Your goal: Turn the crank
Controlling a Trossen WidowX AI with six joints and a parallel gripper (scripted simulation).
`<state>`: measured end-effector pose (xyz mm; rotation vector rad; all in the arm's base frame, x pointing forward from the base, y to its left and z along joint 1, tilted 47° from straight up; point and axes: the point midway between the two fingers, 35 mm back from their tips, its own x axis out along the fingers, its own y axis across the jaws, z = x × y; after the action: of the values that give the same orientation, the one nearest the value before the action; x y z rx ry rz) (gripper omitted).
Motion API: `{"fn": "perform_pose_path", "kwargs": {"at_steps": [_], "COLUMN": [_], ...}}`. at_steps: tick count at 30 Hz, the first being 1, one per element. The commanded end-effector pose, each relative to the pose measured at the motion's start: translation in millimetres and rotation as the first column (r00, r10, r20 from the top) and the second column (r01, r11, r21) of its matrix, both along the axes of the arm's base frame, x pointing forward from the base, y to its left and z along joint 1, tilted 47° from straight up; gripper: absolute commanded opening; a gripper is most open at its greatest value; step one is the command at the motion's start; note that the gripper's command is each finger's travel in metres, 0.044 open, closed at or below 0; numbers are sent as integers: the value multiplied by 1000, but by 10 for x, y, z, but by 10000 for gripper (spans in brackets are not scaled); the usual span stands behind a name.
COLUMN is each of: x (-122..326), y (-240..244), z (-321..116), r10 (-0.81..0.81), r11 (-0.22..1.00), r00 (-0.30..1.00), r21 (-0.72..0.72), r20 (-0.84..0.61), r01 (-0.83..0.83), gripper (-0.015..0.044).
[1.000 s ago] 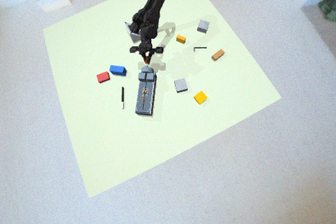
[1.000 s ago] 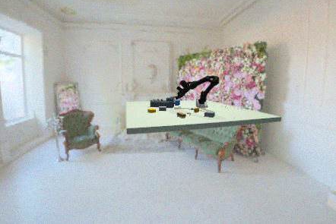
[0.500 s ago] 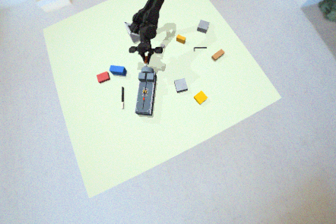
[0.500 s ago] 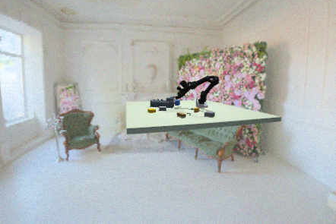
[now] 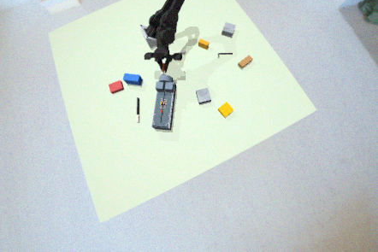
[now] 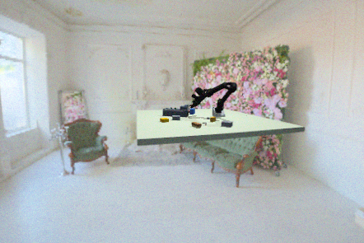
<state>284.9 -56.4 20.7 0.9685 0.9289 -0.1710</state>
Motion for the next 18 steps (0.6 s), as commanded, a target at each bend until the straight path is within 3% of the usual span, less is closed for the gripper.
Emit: {"fn": "perform_pose_path", "kwargs": {"at_steps": [1, 18], "x": [-42, -65], "y": [-17, 2], "z": [-81, -158], "r10": [-8, -8], "r11": [1000, 1000], "r00": [1000, 1000], "r21": [-4, -4], "r20": [-22, -22], "r01": [8, 8], "gripper": [0, 0]}}
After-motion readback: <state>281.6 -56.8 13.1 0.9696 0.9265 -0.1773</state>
